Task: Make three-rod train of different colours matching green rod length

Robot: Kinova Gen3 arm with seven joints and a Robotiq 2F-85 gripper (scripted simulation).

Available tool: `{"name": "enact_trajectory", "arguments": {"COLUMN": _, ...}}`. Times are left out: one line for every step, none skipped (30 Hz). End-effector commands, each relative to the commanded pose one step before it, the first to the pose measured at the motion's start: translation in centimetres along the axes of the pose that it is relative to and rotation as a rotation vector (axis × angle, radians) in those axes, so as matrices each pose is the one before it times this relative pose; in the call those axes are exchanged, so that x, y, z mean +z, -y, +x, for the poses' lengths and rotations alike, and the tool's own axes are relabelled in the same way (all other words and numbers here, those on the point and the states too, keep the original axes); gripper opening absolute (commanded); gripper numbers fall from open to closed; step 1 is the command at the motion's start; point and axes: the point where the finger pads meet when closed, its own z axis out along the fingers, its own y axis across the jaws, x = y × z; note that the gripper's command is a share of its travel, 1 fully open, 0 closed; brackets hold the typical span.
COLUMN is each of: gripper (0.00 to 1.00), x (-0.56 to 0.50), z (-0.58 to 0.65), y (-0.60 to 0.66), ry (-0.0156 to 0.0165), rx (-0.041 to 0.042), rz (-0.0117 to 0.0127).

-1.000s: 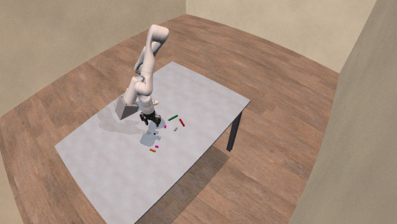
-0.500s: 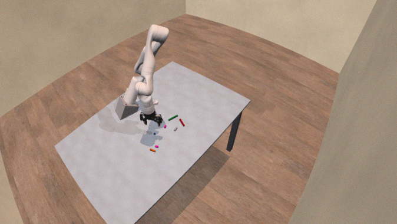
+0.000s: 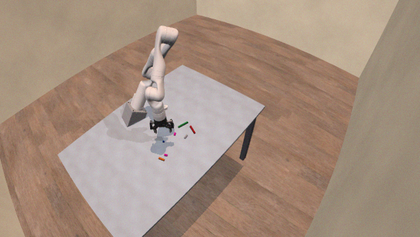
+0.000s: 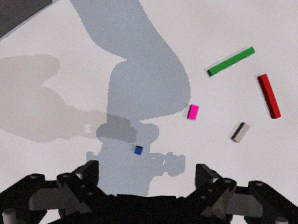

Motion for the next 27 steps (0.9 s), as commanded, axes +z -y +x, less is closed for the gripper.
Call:
{"name": "enact_trajectory", "arguments": {"gripper": 1.0, "x": -0.065, "z": -0.077, "y": -0.216, "ry": 0.00295, "rx": -0.04221, "rz": -0.00111}}
{"name": "enact_trajectory", "arguments": {"gripper": 1.0, "x": 0.021, "z": 0.003, "y": -0.136, "ry": -0.00019, "rx": -0.0276, "rz": 0.00035}}
{"name": "enact_trajectory", "arguments": {"gripper": 1.0, "x": 0.022, "z": 0.0, "y": -0.142, "ry": -0.0002, "rx": -0.0287, "rz": 0.00035}}
{"name": "enact_trajectory", "arguments": {"gripper": 1.0, "x": 0.023, "z": -0.004, "y": -0.148, "ry": -0.00021, "rx": -0.02979, "rz": 0.00035}}
{"name": "enact_trajectory", "arguments": {"gripper": 1.0, "x": 0.023, "z": -0.008, "y": -0.153, "ry": -0.00022, "rx": -0.03085, "rz": 0.00035}}
{"name": "enact_trajectory", "arguments": {"gripper": 1.0, "x": 0.024, "z": -0.013, "y": -0.158, "ry": -0.00022, "rx": -0.03189, "rz": 0.00034}}
{"name": "enact_trajectory", "arguments": {"gripper": 1.0, "x": 0.025, "z": -0.018, "y": -0.164, "ry": -0.00023, "rx": -0.0329, "rz": 0.00034}}
{"name": "enact_trajectory", "arguments": {"gripper": 1.0, "x": 0.026, "z": -0.024, "y": -0.168, "ry": -0.00024, "rx": -0.03388, "rz": 0.00033}}
{"name": "enact_trajectory", "arguments": {"gripper": 1.0, "x": 0.026, "z": -0.03, "y": -0.173, "ry": -0.00025, "rx": -0.03484, "rz": 0.00033}}
{"name": "enact_trajectory", "arguments": {"gripper": 1.0, "x": 0.027, "z": -0.036, "y": -0.177, "ry": -0.00025, "rx": -0.03575, "rz": 0.00032}}
{"name": "enact_trajectory", "arguments": {"gripper": 1.0, "x": 0.028, "z": -0.043, "y": -0.181, "ry": -0.00026, "rx": -0.03664, "rz": 0.00031}}
{"name": "enact_trajectory", "arguments": {"gripper": 1.0, "x": 0.028, "z": -0.05, "y": -0.184, "ry": -0.00026, "rx": -0.03748, "rz": 0.00029}}
{"name": "enact_trajectory", "arguments": {"gripper": 1.0, "x": 0.029, "z": -0.058, "y": -0.187, "ry": -0.00026, "rx": -0.03829, "rz": 0.00028}}
{"name": "enact_trajectory", "arguments": {"gripper": 1.0, "x": 0.029, "z": -0.065, "y": -0.189, "ry": -0.00026, "rx": -0.03906, "rz": 0.00027}}
{"name": "enact_trajectory", "arguments": {"gripper": 1.0, "x": 0.0, "z": 0.0, "y": 0.0, "ry": 0.0, "rx": 0.0, "rz": 0.0}}
{"name": "enact_trajectory", "arguments": {"gripper": 1.0, "x": 0.0, "z": 0.0, "y": 0.0, "ry": 0.0, "rx": 0.0, "rz": 0.0}}
{"name": "enact_trajectory", "arguments": {"gripper": 1.0, "x": 0.03, "z": -0.074, "y": -0.191, "ry": -0.00025, "rx": -0.03979, "rz": 0.00025}}
{"name": "enact_trajectory", "arguments": {"gripper": 1.0, "x": 0.03, "z": -0.082, "y": -0.192, "ry": -0.00025, "rx": -0.04048, "rz": 0.00024}}
{"name": "enact_trajectory", "arguments": {"gripper": 1.0, "x": 0.031, "z": -0.091, "y": -0.193, "ry": -0.00024, "rx": -0.04112, "rz": 0.00022}}
{"name": "enact_trajectory", "arguments": {"gripper": 1.0, "x": 0.031, "z": -0.099, "y": -0.193, "ry": -0.00024, "rx": -0.04172, "rz": 0.00021}}
{"name": "enact_trajectory", "arguments": {"gripper": 1.0, "x": 0.031, "z": -0.108, "y": -0.192, "ry": -0.00023, "rx": -0.04227, "rz": 0.00019}}
{"name": "enact_trajectory", "arguments": {"gripper": 1.0, "x": 0.032, "z": -0.117, "y": -0.191, "ry": -0.00021, "rx": -0.04277, "rz": 0.00017}}
{"name": "enact_trajectory", "arguments": {"gripper": 1.0, "x": 0.032, "z": -0.126, "y": -0.189, "ry": -0.0002, "rx": -0.04323, "rz": 0.00016}}
{"name": "enact_trajectory", "arguments": {"gripper": 1.0, "x": 0.032, "z": -0.135, "y": -0.187, "ry": -0.00019, "rx": -0.04364, "rz": 0.00014}}
{"name": "enact_trajectory", "arguments": {"gripper": 1.0, "x": 0.032, "z": -0.144, "y": -0.184, "ry": -0.00017, "rx": -0.044, "rz": 0.00013}}
{"name": "enact_trajectory", "arguments": {"gripper": 1.0, "x": 0.033, "z": -0.153, "y": -0.18, "ry": -0.00015, "rx": -0.04431, "rz": 0.00012}}
{"name": "enact_trajectory", "arguments": {"gripper": 1.0, "x": 0.033, "z": -0.161, "y": -0.176, "ry": -0.00013, "rx": -0.04456, "rz": 0.00011}}
